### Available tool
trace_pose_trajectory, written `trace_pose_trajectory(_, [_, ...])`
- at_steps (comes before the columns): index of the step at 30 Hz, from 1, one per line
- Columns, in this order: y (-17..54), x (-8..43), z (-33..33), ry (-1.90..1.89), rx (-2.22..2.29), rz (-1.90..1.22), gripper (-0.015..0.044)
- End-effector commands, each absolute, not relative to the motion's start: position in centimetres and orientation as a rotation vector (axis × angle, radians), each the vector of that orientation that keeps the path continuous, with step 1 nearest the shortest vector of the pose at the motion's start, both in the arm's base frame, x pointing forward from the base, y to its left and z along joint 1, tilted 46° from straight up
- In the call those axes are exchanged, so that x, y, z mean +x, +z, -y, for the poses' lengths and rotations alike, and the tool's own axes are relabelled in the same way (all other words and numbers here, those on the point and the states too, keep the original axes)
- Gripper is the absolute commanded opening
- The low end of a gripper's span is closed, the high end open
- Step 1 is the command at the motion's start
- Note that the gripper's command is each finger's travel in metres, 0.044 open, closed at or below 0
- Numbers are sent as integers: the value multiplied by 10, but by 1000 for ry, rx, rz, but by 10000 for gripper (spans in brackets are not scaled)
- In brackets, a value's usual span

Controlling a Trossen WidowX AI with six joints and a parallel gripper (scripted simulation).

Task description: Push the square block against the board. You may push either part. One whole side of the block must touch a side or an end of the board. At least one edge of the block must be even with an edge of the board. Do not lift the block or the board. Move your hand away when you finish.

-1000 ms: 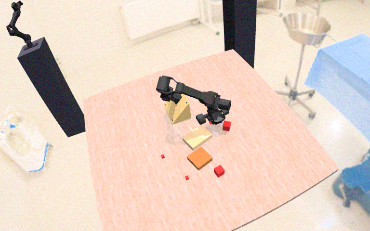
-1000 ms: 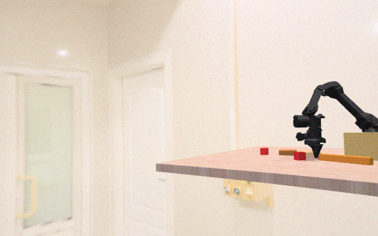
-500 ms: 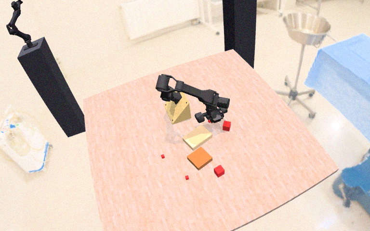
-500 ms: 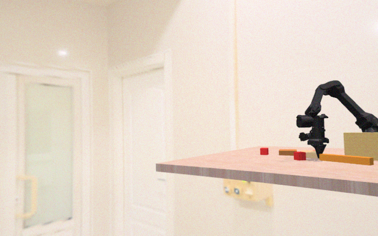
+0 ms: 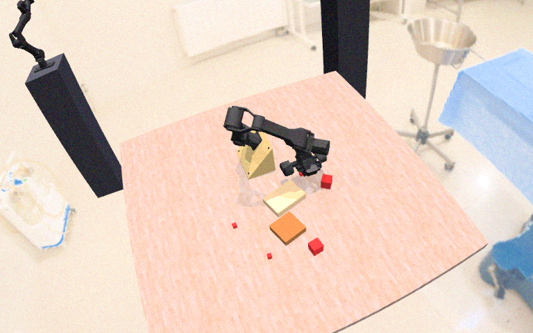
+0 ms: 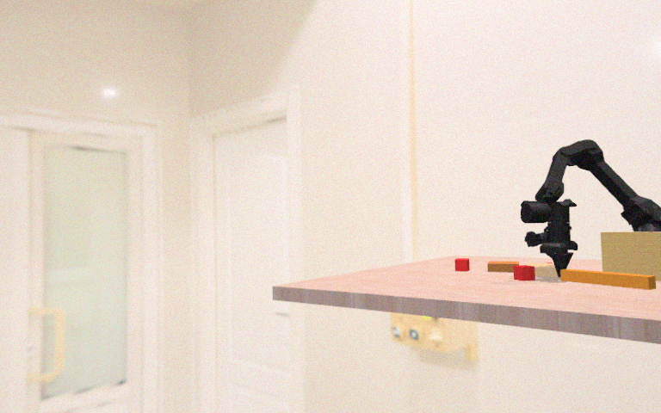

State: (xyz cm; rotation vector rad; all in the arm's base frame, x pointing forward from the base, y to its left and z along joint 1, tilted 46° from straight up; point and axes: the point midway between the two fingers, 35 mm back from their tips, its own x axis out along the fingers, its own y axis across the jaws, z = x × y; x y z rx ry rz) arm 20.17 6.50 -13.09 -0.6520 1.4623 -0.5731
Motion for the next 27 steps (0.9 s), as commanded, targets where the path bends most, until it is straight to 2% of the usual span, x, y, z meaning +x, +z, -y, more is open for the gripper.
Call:
trace_pose_trajectory(1, [-131, 200, -65, -576, -645, -1469, 0])
trace_pose_trajectory(27, [-131, 200, -65, -576, -645, -1469, 0])
